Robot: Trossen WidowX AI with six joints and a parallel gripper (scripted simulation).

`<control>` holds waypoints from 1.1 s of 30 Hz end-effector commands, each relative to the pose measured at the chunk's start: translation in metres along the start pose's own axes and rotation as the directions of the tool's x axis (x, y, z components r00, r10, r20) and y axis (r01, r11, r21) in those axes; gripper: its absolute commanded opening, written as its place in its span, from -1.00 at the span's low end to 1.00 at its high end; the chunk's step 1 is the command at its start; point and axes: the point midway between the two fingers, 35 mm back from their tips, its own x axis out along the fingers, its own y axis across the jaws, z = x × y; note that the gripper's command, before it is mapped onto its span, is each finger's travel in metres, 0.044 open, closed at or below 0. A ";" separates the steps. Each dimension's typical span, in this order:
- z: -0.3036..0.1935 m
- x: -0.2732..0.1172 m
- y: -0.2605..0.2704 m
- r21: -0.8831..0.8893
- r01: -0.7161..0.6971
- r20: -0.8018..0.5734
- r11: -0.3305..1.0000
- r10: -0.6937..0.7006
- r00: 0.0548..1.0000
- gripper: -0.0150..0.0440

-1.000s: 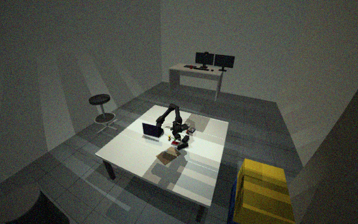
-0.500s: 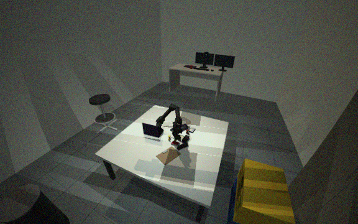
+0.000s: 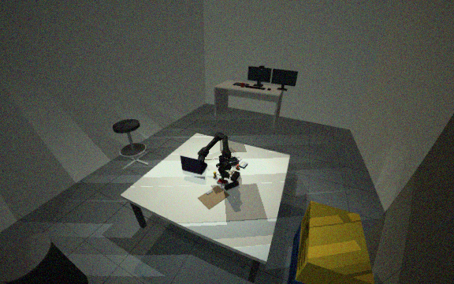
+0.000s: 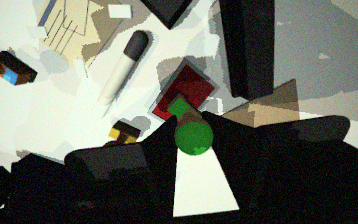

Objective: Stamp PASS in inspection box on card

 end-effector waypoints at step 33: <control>0.000 0.024 0.002 0.007 -0.003 0.003 1.000 0.003 1.000 -0.49</control>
